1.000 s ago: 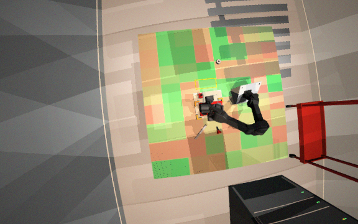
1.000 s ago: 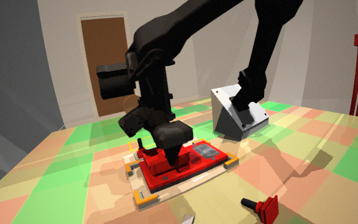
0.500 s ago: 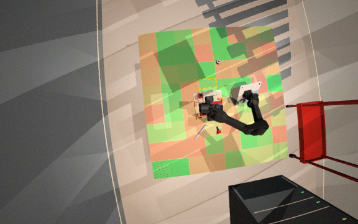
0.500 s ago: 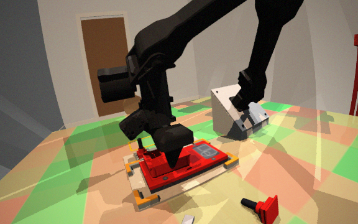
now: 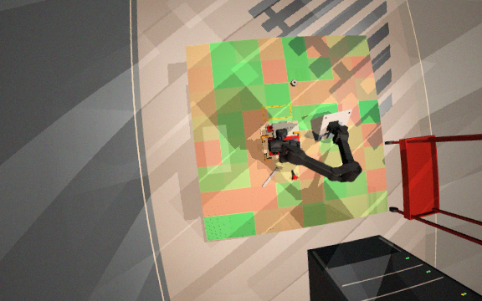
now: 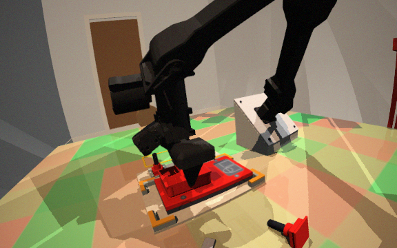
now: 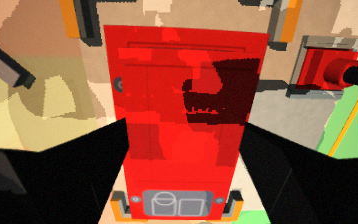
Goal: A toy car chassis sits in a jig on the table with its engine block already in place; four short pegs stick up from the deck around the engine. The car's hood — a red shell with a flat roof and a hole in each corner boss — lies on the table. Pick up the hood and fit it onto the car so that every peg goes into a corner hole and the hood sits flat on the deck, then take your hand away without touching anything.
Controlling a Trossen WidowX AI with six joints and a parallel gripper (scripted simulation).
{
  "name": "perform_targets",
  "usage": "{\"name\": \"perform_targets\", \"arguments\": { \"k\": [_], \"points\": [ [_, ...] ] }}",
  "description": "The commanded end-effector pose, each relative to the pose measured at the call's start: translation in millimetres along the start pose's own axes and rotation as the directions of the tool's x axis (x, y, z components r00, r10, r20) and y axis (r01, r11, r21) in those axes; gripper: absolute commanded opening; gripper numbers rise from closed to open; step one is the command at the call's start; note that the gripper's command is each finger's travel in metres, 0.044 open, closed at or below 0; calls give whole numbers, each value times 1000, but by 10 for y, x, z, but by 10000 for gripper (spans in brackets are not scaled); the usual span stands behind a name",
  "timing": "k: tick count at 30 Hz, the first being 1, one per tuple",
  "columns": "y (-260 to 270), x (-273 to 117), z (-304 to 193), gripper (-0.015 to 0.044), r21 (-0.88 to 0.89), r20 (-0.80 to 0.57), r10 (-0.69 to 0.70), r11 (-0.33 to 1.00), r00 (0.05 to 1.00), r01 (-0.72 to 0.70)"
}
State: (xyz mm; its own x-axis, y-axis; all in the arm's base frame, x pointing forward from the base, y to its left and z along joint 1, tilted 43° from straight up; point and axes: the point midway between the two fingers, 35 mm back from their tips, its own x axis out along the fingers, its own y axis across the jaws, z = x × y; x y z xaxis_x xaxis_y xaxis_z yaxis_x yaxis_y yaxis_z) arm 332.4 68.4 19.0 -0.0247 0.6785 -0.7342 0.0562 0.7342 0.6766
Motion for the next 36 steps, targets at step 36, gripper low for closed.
{"name": "perform_targets", "arguments": {
  "k": [36],
  "points": [
    [-10,-716,-3,440,0,4,3,1000,1000,-3]
  ]
}}
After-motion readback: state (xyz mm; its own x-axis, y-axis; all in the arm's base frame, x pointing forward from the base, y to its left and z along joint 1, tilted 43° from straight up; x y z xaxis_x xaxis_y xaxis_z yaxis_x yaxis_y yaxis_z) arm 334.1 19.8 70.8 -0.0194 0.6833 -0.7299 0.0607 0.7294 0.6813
